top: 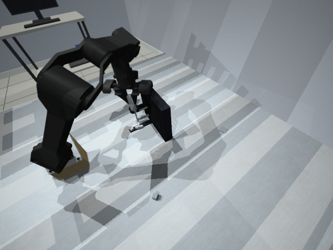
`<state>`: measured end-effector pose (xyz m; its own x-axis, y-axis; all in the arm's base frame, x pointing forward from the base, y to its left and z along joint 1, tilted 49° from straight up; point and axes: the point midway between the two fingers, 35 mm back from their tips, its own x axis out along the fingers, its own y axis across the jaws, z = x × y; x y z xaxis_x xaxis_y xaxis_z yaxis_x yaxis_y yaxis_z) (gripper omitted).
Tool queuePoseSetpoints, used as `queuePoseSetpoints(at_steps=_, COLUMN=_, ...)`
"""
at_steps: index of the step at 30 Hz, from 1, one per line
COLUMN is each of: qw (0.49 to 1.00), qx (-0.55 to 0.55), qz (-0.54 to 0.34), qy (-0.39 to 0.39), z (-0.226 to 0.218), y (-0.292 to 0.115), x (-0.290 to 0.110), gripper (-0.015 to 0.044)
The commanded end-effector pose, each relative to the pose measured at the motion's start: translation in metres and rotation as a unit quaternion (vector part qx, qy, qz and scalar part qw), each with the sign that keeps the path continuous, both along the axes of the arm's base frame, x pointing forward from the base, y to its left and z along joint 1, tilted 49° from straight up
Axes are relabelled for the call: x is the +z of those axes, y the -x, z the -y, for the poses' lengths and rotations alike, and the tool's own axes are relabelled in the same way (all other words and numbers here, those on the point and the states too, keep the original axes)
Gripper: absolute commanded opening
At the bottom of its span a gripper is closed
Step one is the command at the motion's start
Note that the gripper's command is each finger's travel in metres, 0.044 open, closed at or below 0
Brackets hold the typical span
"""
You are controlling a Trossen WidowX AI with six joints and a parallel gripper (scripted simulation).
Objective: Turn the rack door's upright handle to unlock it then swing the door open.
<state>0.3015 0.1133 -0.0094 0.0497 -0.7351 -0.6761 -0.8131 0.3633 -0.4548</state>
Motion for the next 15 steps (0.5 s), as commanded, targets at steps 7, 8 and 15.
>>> queuePoseSetpoints(at_steps=7, qw=0.966, qx=0.175, qz=-0.192, qy=0.016, z=0.0020, y=0.0004, x=-0.0006, gripper=0.0016)
queuePoseSetpoints(at_steps=8, qw=0.959, qx=0.191, qz=-0.209, qy=0.017, z=0.0020, y=0.0004, x=-0.0006, gripper=0.0016)
queuePoseSetpoints(at_steps=15, qw=0.896, qx=0.299, qz=-0.328, qy=0.025, z=0.0020, y=0.0004, x=-0.0006, gripper=0.0016)
